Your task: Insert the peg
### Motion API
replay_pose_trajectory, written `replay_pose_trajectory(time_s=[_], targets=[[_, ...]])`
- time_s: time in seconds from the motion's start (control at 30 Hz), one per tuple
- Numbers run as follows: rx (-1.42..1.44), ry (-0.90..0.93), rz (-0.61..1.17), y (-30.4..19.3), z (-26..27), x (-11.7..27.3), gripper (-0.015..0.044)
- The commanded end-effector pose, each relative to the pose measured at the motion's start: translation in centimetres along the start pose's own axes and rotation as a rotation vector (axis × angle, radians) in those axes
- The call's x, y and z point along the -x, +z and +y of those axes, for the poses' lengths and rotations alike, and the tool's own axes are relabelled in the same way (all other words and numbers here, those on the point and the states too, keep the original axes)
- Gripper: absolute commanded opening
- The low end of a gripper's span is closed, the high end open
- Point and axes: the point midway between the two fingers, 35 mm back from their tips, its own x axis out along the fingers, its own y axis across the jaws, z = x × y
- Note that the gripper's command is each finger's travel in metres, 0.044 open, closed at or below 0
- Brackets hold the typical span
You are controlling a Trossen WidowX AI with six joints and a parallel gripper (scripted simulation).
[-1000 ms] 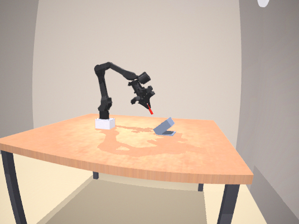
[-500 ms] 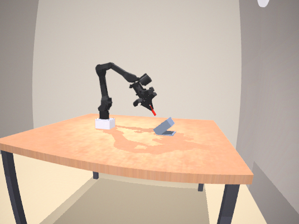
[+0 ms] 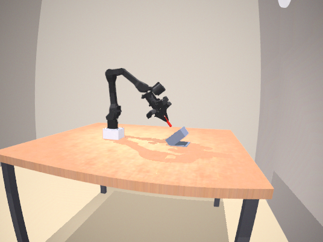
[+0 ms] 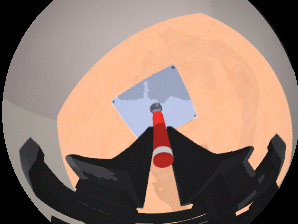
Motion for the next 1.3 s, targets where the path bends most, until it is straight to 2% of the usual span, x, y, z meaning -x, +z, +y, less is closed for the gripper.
replay_pose_trajectory(time_s=[0.0,1.27], targets=[[-0.012,-0.001,0.0,-0.4,-0.1,-0.8,0.0],[-0.004,0.012,-0.013,-0.5,0.0,-3.4,0.0]])
